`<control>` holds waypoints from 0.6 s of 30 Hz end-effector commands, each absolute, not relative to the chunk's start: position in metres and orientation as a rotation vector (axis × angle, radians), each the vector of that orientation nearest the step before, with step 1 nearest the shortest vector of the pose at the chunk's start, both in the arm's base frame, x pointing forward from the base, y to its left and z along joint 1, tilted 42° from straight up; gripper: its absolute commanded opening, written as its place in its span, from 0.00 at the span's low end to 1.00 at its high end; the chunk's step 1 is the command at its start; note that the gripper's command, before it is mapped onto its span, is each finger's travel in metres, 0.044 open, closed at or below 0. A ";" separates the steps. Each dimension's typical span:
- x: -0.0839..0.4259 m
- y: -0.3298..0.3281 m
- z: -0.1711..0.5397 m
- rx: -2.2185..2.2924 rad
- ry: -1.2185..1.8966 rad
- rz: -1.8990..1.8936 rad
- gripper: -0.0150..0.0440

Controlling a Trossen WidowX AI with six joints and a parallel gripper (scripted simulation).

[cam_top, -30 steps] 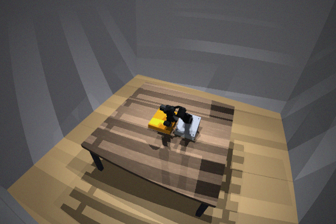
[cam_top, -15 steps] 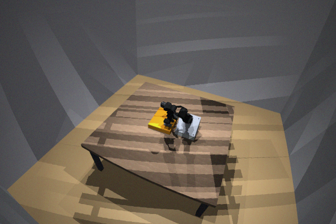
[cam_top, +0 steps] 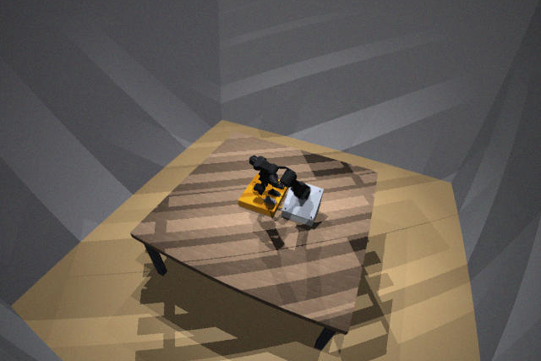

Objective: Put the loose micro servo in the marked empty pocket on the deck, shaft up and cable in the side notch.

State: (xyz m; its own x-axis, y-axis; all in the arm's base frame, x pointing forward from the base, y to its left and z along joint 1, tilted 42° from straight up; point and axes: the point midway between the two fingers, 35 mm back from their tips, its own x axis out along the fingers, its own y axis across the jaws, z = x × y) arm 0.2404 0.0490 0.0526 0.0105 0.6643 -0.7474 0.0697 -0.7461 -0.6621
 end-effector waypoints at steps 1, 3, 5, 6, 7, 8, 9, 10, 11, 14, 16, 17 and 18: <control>0.271 0.037 0.066 -1.848 -0.748 1.795 1.00; 0.285 0.031 0.074 -1.850 -0.748 1.795 1.00; 0.290 0.029 0.077 -1.850 -0.748 1.795 1.00; 0.290 0.029 0.077 -1.850 -0.748 1.795 1.00; 0.290 0.028 0.079 -1.852 -0.748 1.794 1.00; 0.289 0.024 0.083 -1.854 -0.749 1.792 1.00; 0.287 0.020 0.088 -1.857 -0.749 1.789 1.00; 0.285 0.015 0.095 -1.861 -0.750 1.785 1.00; 0.282 0.008 0.104 -1.866 -0.751 1.780 1.00; 0.279 0.002 0.113 -1.871 -0.752 1.775 1.00; 0.279 0.002 0.113 -1.871 -0.752 1.775 1.00; 0.279 0.002 0.113 -1.871 -0.752 1.775 1.00; 0.279 0.002 0.113 -1.871 -0.752 1.775 1.00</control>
